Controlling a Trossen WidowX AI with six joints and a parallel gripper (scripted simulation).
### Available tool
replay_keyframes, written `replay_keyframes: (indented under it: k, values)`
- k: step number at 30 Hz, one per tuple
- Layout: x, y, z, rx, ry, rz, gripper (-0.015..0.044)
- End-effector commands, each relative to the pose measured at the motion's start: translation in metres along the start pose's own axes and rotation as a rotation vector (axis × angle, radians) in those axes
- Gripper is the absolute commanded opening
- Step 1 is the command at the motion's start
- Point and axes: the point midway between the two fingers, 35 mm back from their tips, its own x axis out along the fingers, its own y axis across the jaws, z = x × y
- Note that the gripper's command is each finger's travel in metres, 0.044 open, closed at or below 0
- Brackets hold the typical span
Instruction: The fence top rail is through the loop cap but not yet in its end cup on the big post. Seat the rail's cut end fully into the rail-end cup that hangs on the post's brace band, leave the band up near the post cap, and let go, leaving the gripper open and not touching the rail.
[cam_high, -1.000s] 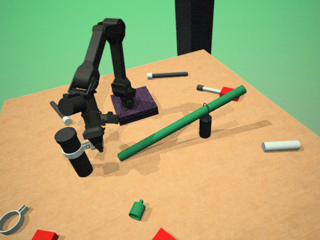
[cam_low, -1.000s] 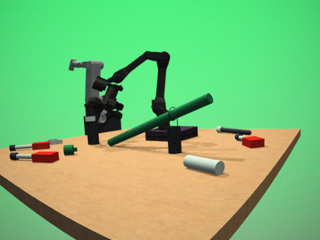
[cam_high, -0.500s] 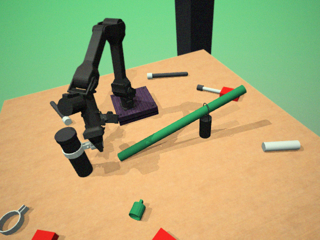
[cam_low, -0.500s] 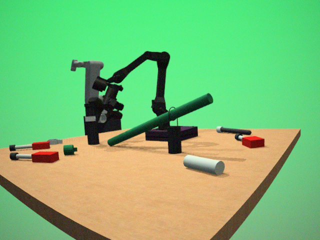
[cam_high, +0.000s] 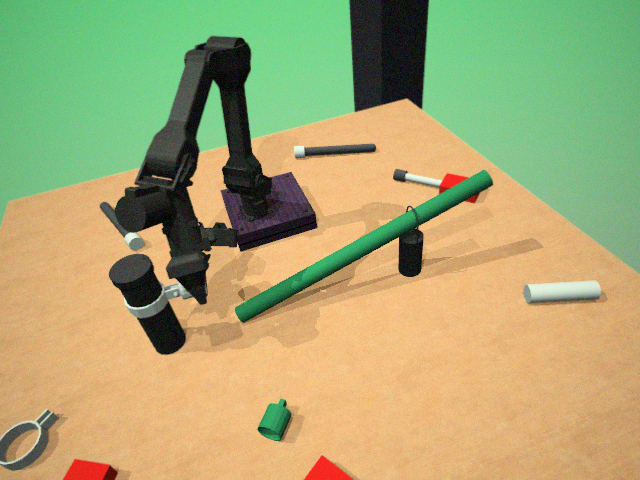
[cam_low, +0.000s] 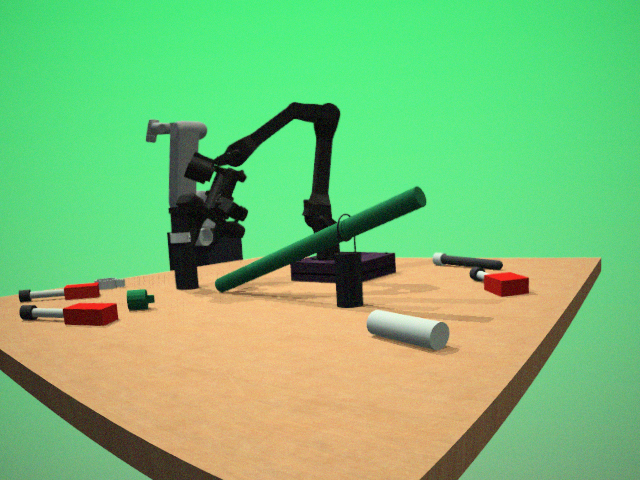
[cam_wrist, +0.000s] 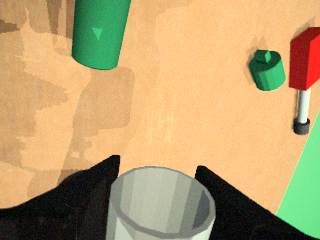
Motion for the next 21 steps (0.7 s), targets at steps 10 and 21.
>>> replay_keyframes:
  k: [10, 21]
  values:
    - [-0.029, -0.019, 0.034, 0.012, 0.002, 0.001, 0.0440]
    - [-0.045, -0.033, 0.064, 0.330, -0.011, 0.009, 0.0440]
